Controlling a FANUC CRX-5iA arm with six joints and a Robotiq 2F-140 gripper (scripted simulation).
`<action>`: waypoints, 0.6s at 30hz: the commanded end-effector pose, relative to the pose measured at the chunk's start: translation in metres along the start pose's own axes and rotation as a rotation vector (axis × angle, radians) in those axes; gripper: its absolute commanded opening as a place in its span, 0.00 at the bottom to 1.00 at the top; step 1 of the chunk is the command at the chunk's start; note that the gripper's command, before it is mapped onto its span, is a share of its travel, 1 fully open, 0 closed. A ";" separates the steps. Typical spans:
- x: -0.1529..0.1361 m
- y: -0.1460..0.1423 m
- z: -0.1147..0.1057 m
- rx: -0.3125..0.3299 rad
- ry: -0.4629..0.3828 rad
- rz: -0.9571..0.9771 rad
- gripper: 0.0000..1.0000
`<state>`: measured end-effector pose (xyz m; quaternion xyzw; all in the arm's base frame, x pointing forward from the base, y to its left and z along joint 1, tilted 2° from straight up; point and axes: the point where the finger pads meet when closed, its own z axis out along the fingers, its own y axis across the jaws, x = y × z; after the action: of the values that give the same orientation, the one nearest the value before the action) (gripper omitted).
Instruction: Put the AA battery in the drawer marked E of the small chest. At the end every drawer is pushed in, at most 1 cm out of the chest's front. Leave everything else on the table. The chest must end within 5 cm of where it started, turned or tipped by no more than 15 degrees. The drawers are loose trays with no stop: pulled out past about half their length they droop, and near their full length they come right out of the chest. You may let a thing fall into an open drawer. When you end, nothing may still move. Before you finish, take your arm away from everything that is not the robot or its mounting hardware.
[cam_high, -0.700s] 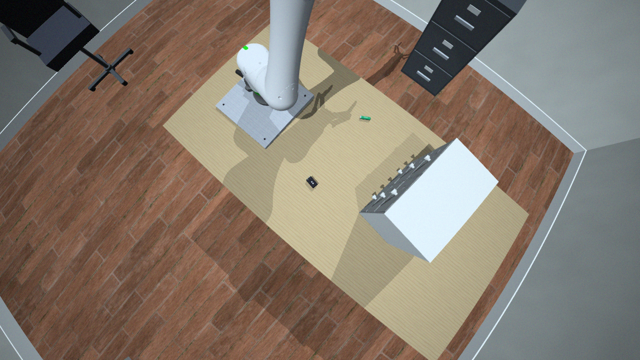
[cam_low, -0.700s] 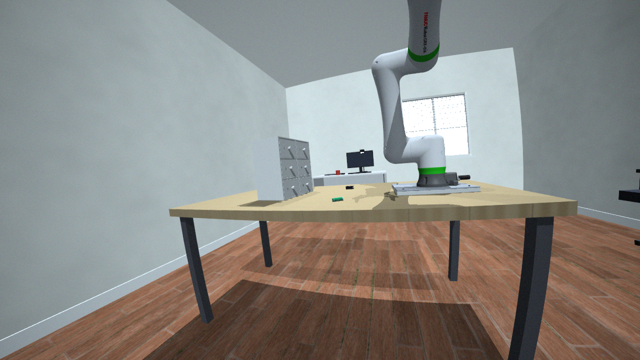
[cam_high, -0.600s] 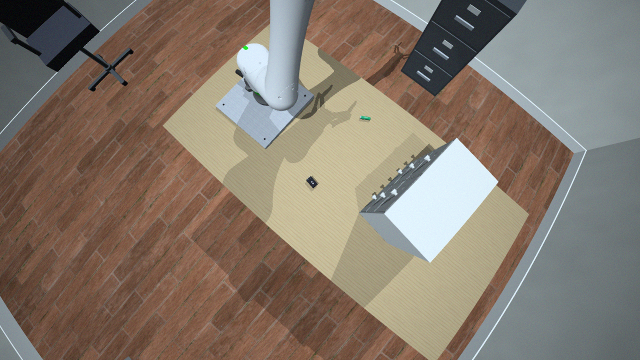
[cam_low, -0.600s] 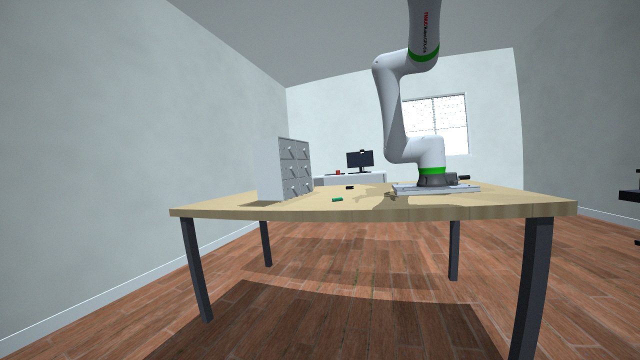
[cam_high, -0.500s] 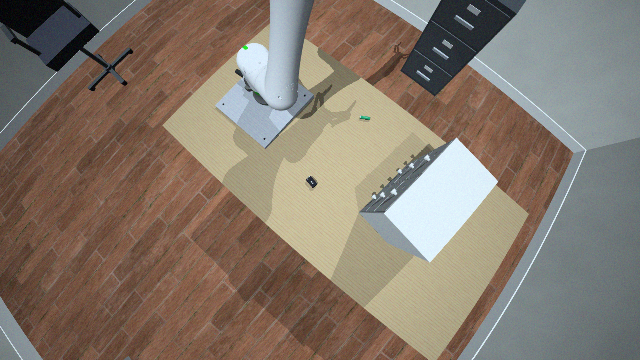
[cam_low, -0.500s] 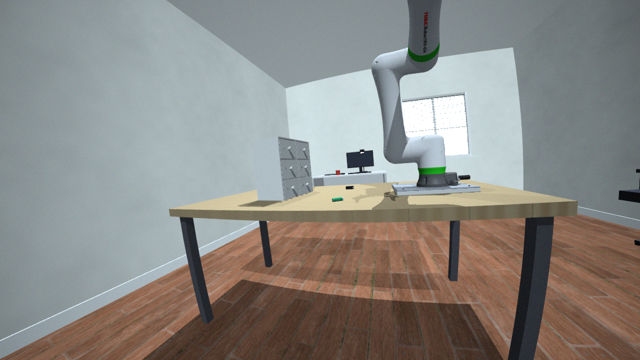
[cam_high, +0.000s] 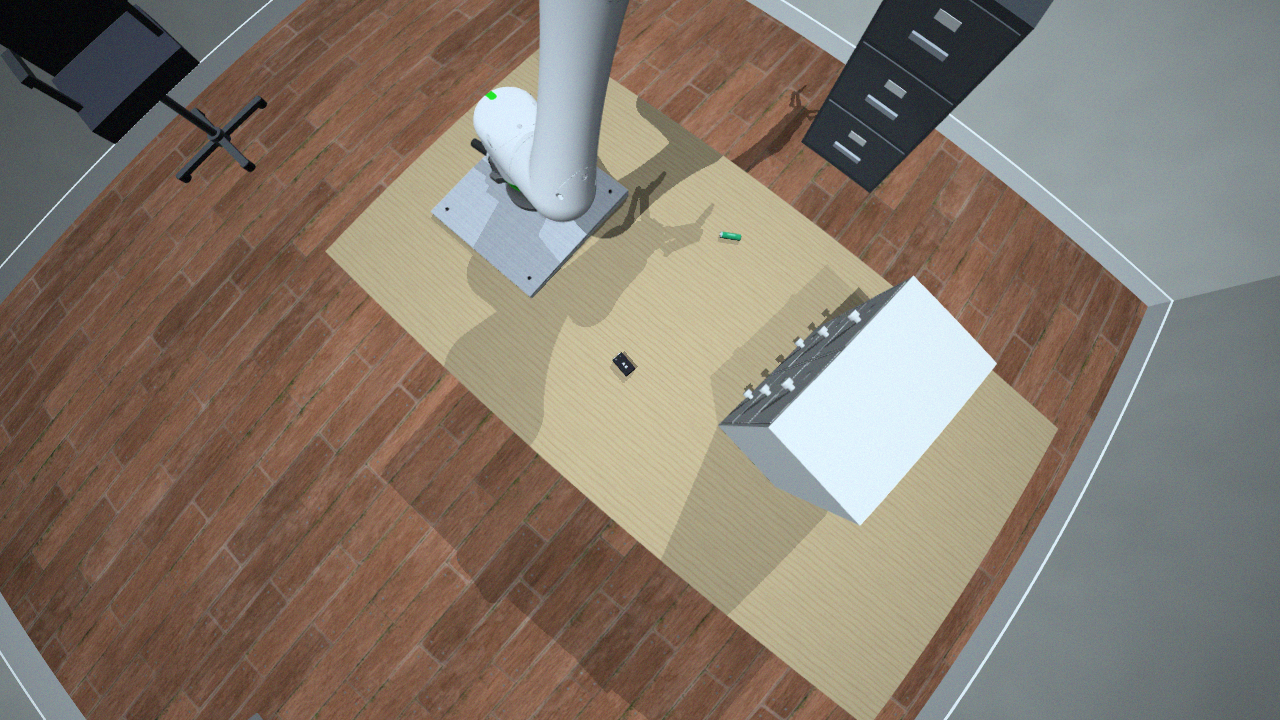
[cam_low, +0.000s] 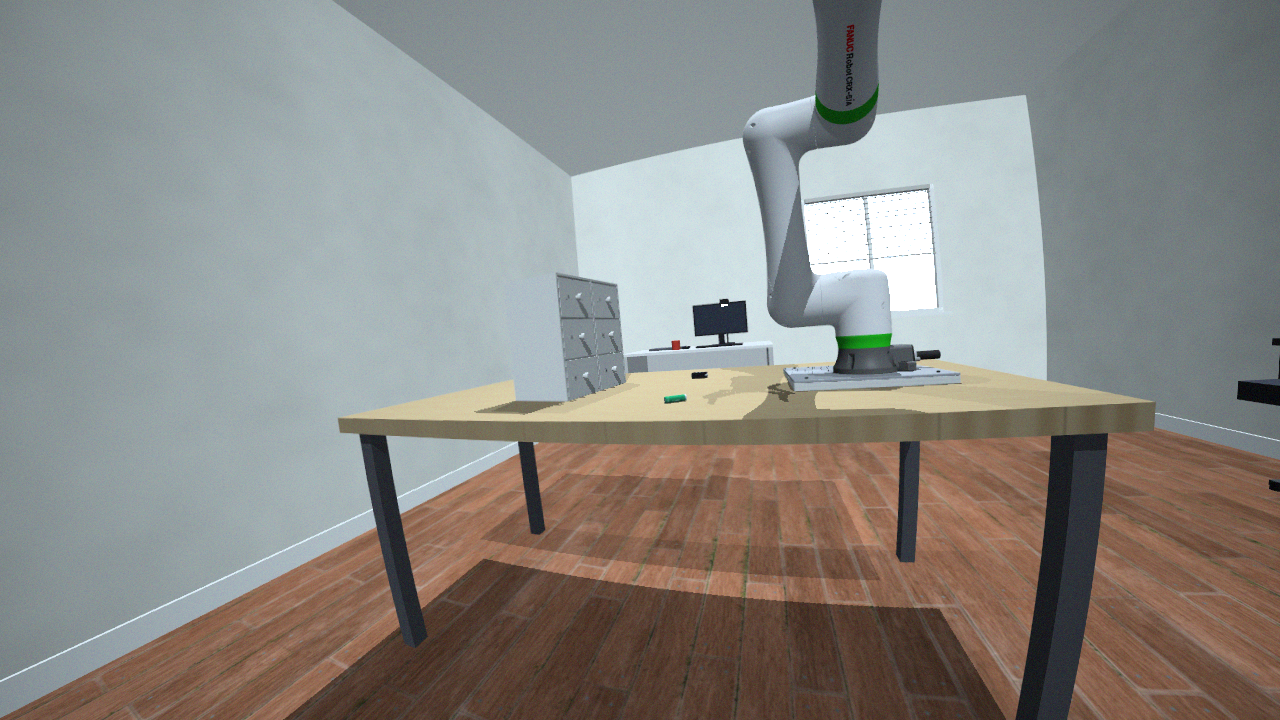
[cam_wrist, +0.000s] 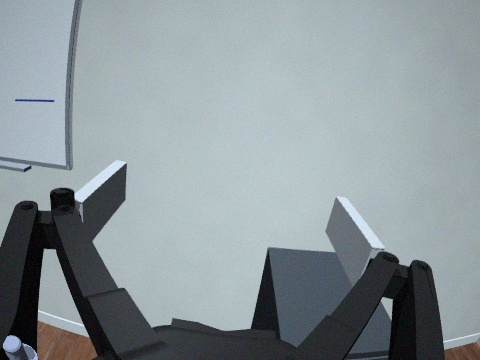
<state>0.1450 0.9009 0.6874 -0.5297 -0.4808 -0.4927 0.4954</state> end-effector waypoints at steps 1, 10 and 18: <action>0.008 0.028 -0.005 -0.047 0.014 0.024 1.00; 0.044 0.210 -0.065 -0.365 0.100 0.190 1.00; 0.053 0.322 -0.127 -0.573 0.151 0.305 1.00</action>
<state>0.4152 0.7909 0.7259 -0.6530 -0.2504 -0.5597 0.4445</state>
